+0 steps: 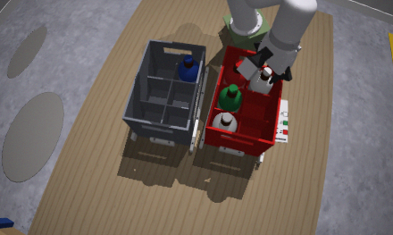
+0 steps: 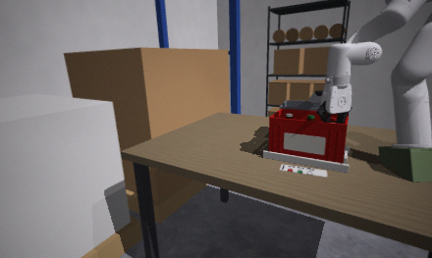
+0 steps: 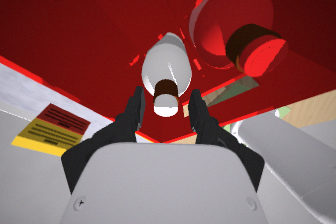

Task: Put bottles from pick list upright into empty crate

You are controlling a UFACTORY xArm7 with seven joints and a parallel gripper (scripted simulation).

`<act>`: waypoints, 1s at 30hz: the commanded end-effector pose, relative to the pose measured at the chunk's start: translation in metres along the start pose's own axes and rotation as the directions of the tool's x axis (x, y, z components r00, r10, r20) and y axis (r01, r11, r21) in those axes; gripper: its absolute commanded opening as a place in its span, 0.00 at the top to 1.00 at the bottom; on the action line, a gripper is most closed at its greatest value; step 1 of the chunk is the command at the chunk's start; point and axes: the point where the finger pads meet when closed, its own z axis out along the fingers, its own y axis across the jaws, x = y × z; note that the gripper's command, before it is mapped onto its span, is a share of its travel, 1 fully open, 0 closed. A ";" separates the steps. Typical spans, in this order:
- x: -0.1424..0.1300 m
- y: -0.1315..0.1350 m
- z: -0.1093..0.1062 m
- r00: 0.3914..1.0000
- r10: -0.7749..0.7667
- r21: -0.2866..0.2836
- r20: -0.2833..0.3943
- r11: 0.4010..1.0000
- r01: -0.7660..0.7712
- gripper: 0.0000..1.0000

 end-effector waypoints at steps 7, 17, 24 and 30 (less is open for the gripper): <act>0.000 -0.001 -0.001 1.000 0.000 0.003 -0.001 1.000 0.000 0.35; 0.000 -0.001 -0.012 1.000 0.000 0.003 -0.001 1.000 0.000 0.35; 0.000 -0.001 -0.025 1.000 0.000 0.003 -0.001 1.000 0.000 0.35; 0.000 -0.001 -0.041 1.000 0.000 0.003 -0.001 1.000 0.000 0.35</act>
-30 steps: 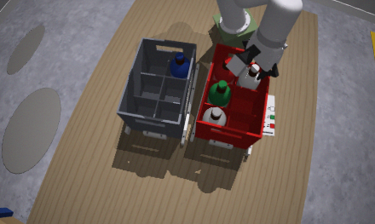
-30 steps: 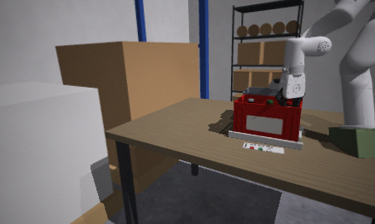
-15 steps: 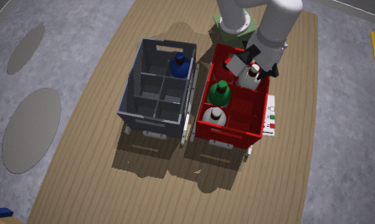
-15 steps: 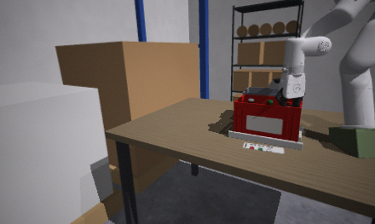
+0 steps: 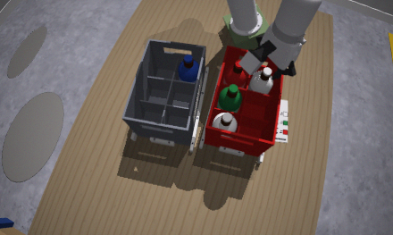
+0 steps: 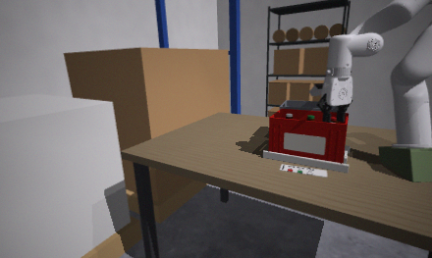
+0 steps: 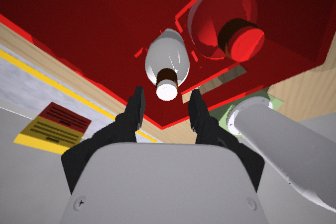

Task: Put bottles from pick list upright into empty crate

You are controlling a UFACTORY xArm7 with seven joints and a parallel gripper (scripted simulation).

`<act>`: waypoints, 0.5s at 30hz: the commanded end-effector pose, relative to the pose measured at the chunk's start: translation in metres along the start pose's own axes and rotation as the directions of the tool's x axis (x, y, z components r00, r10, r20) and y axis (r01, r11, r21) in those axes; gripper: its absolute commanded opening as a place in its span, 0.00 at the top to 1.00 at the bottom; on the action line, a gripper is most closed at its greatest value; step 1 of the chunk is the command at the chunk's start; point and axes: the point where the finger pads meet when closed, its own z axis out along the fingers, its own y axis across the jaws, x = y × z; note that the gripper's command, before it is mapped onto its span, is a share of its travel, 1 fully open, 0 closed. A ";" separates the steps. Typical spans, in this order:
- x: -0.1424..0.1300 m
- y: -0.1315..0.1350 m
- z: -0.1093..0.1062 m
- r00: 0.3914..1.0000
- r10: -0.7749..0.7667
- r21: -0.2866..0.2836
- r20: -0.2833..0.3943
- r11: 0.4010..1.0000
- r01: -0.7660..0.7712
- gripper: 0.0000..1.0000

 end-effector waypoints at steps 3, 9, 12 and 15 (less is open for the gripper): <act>0.000 0.000 -0.022 1.000 0.000 0.003 -0.001 1.000 0.000 0.35; 0.000 0.000 -0.032 1.000 0.000 0.003 -0.001 1.000 0.000 0.35; 0.000 0.000 -0.040 1.000 0.000 0.003 -0.001 1.000 0.000 0.35; 0.000 0.000 -0.048 1.000 0.000 0.003 -0.001 1.000 0.000 0.35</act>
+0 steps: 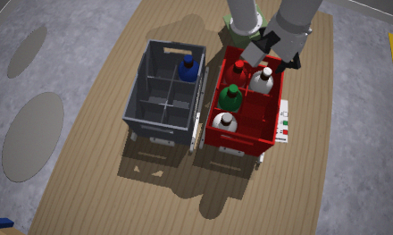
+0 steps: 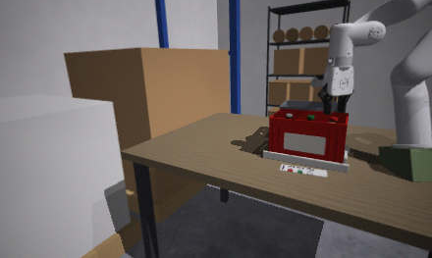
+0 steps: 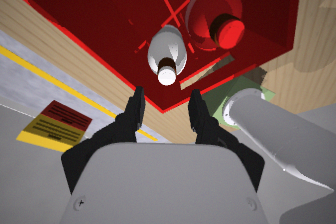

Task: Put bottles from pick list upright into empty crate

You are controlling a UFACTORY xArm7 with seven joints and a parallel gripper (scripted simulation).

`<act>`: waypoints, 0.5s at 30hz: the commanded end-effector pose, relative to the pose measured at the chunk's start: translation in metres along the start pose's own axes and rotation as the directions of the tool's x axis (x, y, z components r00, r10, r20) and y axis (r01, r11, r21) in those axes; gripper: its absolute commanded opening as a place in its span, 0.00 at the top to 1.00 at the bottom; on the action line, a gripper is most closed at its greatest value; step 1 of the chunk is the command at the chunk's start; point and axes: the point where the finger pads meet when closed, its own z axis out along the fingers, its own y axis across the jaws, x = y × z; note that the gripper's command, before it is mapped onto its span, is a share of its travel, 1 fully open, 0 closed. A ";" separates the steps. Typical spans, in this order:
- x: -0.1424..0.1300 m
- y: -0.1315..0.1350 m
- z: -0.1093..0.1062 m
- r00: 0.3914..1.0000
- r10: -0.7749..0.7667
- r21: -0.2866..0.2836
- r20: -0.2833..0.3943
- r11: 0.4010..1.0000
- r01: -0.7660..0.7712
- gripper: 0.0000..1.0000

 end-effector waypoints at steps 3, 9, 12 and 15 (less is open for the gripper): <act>0.000 -0.001 -0.021 1.000 0.000 0.004 -0.001 1.000 0.000 0.35; 0.000 -0.001 -0.024 1.000 0.000 0.004 -0.001 1.000 0.000 0.35; 0.000 -0.001 -0.024 1.000 0.000 0.004 -0.001 1.000 0.000 0.35; 0.000 -0.001 -0.024 1.000 0.000 0.004 -0.001 1.000 0.000 0.35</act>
